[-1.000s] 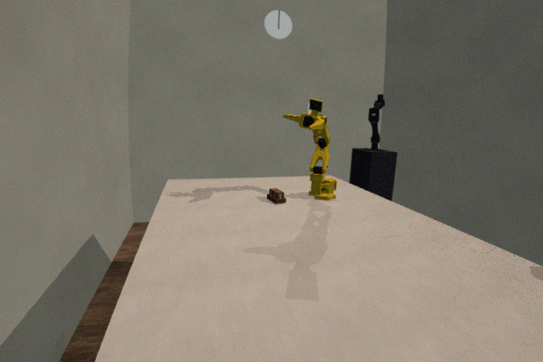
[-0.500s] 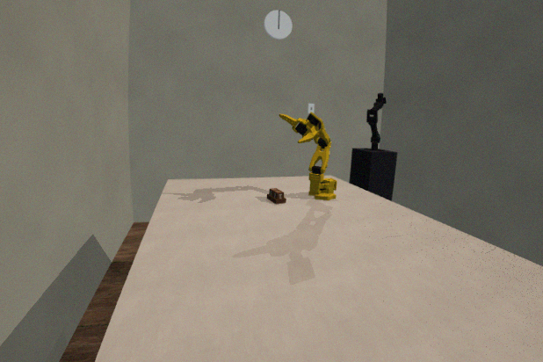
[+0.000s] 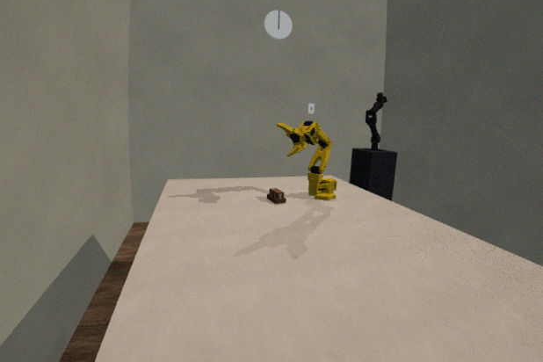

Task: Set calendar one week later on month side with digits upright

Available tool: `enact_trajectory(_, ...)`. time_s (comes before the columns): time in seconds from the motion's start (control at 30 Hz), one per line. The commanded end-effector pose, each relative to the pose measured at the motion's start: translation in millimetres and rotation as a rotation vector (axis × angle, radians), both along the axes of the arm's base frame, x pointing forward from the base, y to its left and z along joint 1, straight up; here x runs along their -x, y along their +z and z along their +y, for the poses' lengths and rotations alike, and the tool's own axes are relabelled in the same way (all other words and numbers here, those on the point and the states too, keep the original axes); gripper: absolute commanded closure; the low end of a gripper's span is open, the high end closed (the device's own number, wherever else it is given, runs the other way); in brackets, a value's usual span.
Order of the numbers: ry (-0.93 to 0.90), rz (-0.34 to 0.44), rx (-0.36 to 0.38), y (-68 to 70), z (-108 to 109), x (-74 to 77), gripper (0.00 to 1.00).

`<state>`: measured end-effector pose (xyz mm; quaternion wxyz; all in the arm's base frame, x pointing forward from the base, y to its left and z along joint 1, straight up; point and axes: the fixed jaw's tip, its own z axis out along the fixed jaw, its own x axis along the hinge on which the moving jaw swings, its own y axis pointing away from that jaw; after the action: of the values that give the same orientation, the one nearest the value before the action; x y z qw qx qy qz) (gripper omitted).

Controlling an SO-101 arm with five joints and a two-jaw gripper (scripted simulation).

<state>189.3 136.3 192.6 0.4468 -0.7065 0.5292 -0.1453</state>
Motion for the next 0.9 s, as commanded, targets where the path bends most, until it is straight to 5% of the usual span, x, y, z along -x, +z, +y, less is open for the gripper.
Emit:
enact_trajectory(0.0, 0.054, -0.049, 0.148, -7.3, -13.3, -4.6, 0.35)
enact_trajectory(0.27, 0.197, -0.06, 0.448, -32.7, -39.1, -7.1, 0.41)
enact_trajectory(0.33, 0.197, -0.06, 0.448, -32.7, -39.1, -7.1, 0.41)
enact_trajectory(0.67, 0.425, -0.033, 0.754, -59.6, -69.7, -3.4, 0.49)
enact_trajectory(0.87, 0.552, -0.012, 0.872, -70.8, -83.2, 0.6, 0.52)
